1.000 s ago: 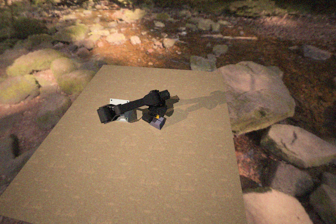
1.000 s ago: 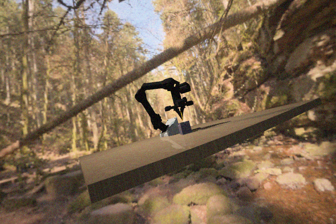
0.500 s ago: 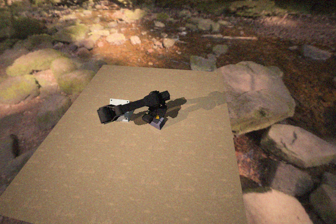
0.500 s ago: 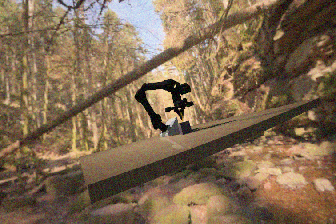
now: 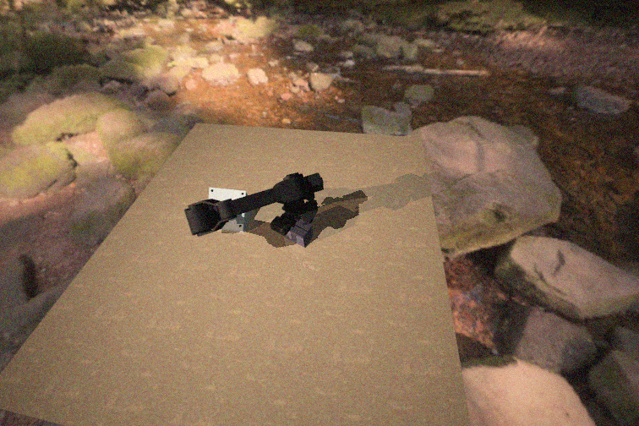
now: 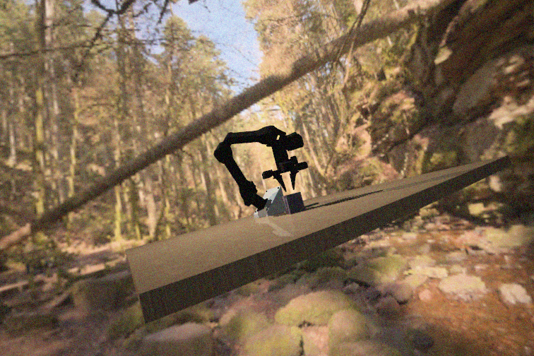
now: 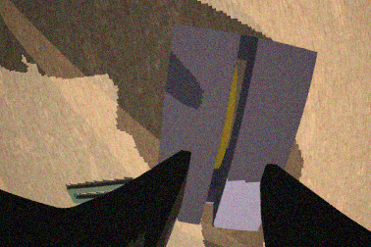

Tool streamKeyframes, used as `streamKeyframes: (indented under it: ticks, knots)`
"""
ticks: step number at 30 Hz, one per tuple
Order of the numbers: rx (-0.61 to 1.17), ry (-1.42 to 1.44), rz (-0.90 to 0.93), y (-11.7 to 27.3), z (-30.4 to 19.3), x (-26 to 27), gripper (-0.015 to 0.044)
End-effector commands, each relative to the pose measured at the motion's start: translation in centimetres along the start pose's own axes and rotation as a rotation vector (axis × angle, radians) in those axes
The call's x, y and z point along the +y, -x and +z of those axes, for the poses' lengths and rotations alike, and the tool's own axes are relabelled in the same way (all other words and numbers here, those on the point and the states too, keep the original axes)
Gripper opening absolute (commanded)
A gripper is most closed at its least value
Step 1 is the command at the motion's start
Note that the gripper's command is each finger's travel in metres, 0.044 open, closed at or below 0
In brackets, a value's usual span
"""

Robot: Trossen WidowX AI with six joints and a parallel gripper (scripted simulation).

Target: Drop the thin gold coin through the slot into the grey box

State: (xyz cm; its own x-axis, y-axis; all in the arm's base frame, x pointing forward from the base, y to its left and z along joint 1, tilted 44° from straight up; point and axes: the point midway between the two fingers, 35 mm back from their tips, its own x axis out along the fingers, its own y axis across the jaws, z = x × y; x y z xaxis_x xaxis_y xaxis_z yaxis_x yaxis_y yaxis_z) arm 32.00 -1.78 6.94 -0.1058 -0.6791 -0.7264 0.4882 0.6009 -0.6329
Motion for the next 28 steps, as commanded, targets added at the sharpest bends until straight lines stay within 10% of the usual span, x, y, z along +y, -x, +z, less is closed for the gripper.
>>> streamKeyframes:
  ticks: [1, 5, 16, 28]
  knots:
    - [0.000, 0.000, 0.000, 0.0, 0.0, 0.0, 0.0161]
    - [0.000, 0.000, 0.000, 0.0, 0.0, 0.0, 0.0161]
    - [0.002, 0.004, -0.002, 3.4, -0.1, 0.0, 0.0440]
    - [0.003, 0.009, -0.009, 6.1, -0.4, -0.3, 0.0440]
